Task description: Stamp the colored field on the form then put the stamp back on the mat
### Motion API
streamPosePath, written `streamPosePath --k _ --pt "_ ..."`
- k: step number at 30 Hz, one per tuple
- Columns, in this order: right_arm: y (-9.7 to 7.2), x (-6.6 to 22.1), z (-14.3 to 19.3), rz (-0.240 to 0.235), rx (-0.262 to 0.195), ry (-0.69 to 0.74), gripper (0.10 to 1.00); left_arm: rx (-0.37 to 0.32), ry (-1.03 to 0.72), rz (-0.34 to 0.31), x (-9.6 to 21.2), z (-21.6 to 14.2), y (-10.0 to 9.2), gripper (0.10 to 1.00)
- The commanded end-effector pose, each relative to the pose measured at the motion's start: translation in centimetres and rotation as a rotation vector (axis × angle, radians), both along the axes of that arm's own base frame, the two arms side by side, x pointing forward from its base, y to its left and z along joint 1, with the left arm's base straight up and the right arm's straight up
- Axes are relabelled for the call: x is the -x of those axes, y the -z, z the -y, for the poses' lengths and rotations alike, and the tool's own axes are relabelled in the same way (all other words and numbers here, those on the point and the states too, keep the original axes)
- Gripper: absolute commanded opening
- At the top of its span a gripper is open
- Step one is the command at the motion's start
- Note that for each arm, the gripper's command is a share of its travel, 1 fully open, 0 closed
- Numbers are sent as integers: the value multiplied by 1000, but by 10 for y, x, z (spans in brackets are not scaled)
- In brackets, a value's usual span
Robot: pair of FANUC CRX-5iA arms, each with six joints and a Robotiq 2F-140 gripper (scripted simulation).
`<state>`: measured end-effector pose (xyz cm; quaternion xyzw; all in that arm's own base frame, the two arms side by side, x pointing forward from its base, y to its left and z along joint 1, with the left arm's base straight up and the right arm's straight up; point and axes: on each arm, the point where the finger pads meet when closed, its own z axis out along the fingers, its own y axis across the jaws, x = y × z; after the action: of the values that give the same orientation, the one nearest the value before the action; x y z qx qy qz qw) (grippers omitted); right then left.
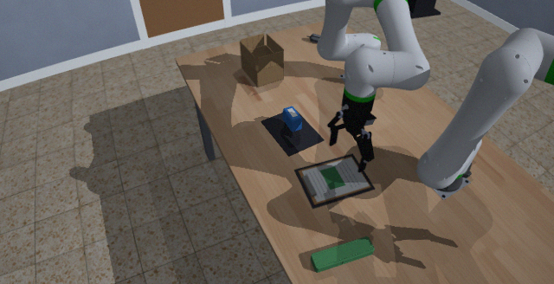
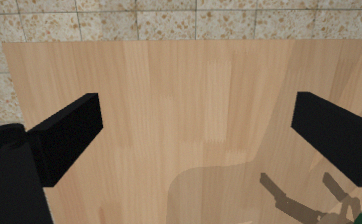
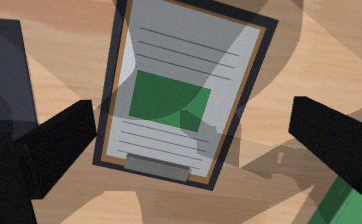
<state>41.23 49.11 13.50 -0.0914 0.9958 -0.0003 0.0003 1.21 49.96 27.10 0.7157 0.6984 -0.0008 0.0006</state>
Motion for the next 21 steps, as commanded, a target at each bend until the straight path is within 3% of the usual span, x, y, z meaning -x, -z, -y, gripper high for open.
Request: streamPosePath --k 1,21 --pt "-4 0 0 0 -1 -59 1000 -2 0 0 0 0 -1 1000" --pt "-27 -1 -1 0 -1 -434 1000 -2 0 0 0 0 -1 1000"
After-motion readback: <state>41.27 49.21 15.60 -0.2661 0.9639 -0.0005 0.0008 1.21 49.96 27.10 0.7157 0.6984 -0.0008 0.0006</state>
